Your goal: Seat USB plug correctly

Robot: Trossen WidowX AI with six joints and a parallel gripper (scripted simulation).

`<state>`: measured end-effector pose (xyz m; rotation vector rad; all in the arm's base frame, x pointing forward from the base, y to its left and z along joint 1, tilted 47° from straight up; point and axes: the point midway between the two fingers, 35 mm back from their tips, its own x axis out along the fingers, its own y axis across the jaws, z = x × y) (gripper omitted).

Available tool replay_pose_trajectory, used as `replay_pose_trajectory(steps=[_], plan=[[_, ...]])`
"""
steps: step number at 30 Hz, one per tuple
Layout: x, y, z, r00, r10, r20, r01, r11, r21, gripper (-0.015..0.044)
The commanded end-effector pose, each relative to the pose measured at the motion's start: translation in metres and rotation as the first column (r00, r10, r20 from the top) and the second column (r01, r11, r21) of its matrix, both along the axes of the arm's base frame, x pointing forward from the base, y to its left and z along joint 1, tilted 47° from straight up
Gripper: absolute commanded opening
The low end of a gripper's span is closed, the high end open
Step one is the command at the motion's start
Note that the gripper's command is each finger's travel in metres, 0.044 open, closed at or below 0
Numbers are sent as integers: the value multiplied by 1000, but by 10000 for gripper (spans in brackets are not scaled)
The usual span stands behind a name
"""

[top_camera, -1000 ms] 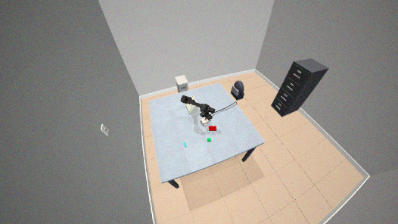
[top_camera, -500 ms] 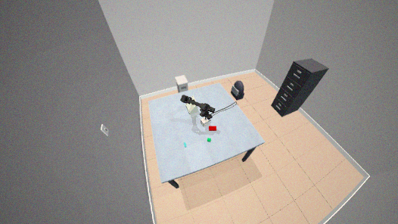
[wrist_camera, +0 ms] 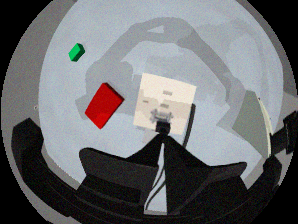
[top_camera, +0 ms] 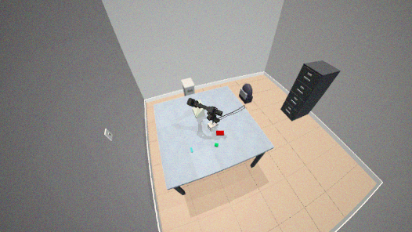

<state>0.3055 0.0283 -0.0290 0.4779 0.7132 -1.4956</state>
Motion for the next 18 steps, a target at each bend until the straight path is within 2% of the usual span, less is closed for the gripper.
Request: replay_pose_trajectory(steps=[1, 18], plan=[[2, 4, 3, 1000, -4, 10, 4, 1000, 6, 0], [2, 9, 8, 1000, 1, 3, -1, 1000, 5, 0]])
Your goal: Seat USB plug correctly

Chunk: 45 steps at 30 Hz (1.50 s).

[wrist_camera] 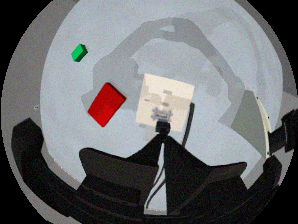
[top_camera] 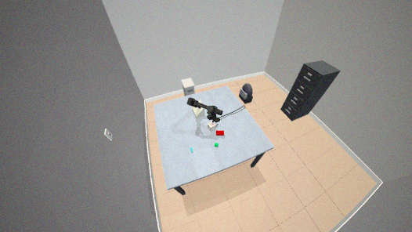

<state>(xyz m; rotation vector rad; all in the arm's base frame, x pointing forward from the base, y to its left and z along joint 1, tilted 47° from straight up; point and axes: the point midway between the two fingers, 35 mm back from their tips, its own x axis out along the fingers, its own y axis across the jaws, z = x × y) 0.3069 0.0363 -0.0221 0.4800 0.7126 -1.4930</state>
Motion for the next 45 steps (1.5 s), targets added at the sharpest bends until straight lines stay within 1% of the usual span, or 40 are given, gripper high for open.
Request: replay_pose_trajectory(steps=[1, 5, 11, 22, 33, 45], plan=[[1, 1, 1, 1000, 7, -7, -7, 1000, 3, 0], [0, 0, 0, 997, 55, -59, -55, 998, 7, 0], [0, 0, 0, 969, 170, -178, -167, 985, 30, 0], [0, 0, 0, 860, 357, -365, -344, 933, 101, 0], [0, 0, 0, 680, 518, -519, -489, 848, 205, 0], [0, 0, 0, 421, 649, -633, -597, 724, 346, 0]])
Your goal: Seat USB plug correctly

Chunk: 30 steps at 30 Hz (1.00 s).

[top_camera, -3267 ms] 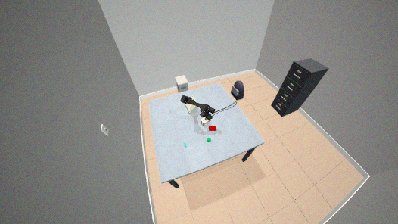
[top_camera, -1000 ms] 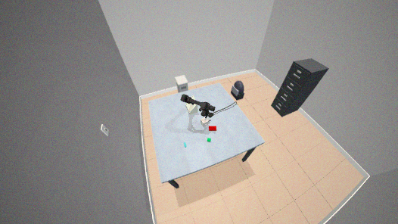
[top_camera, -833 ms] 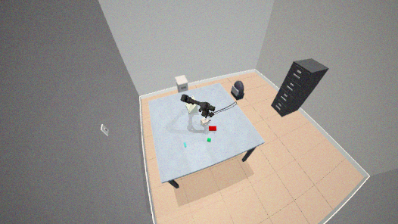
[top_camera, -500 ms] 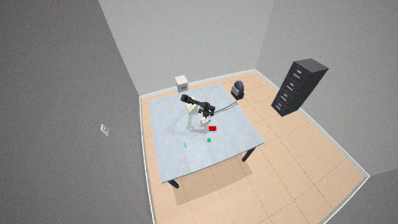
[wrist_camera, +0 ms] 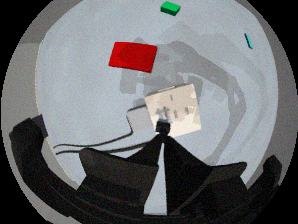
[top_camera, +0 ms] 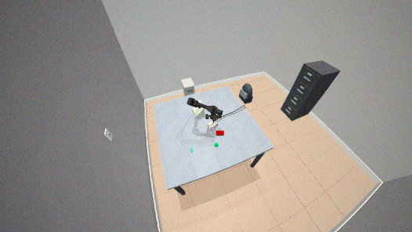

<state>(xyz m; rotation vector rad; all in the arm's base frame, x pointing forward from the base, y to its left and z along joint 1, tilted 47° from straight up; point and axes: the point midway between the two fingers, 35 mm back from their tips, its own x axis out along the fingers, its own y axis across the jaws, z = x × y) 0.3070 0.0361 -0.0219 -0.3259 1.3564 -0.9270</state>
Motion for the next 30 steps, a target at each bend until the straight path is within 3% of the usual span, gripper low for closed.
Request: replay_pose_trajectory(steps=[1, 15, 30], plan=[[0, 0, 0, 994, 77, -82, -77, 997, 10, 0], [0, 0, 0, 888, 321, -330, -311, 947, 85, 0], [0, 0, 0, 645, 541, -540, -509, 831, 225, 0]])
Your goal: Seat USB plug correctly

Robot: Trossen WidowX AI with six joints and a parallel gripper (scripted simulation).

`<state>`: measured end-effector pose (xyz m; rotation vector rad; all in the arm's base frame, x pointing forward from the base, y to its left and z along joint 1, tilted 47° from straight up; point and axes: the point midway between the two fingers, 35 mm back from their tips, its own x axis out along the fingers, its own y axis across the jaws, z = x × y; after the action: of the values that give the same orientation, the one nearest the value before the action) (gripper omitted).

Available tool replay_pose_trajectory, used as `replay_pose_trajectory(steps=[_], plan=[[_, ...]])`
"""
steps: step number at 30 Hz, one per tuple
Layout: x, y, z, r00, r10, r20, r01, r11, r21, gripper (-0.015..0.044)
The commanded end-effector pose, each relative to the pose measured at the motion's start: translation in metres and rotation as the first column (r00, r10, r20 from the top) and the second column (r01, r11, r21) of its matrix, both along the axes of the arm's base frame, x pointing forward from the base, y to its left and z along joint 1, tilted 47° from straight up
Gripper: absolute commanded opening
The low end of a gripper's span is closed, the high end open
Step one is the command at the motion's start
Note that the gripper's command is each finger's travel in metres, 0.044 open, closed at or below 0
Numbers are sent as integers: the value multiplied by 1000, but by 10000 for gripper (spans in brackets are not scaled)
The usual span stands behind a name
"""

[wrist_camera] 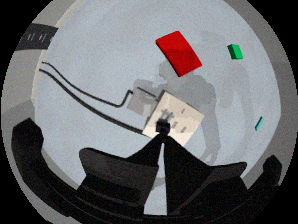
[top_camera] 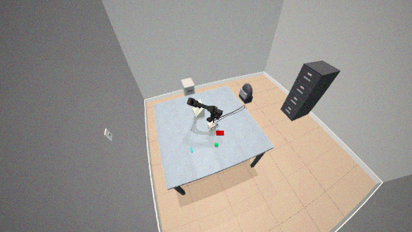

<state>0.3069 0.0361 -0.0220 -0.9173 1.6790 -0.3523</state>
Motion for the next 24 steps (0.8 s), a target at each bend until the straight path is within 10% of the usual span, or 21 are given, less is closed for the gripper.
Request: replay_pose_trajectory(steps=[1, 24], plan=[[0, 0, 0, 994, 77, -82, -77, 997, 10, 0], [0, 0, 0, 756, 461, -465, -439, 884, 163, 0]])
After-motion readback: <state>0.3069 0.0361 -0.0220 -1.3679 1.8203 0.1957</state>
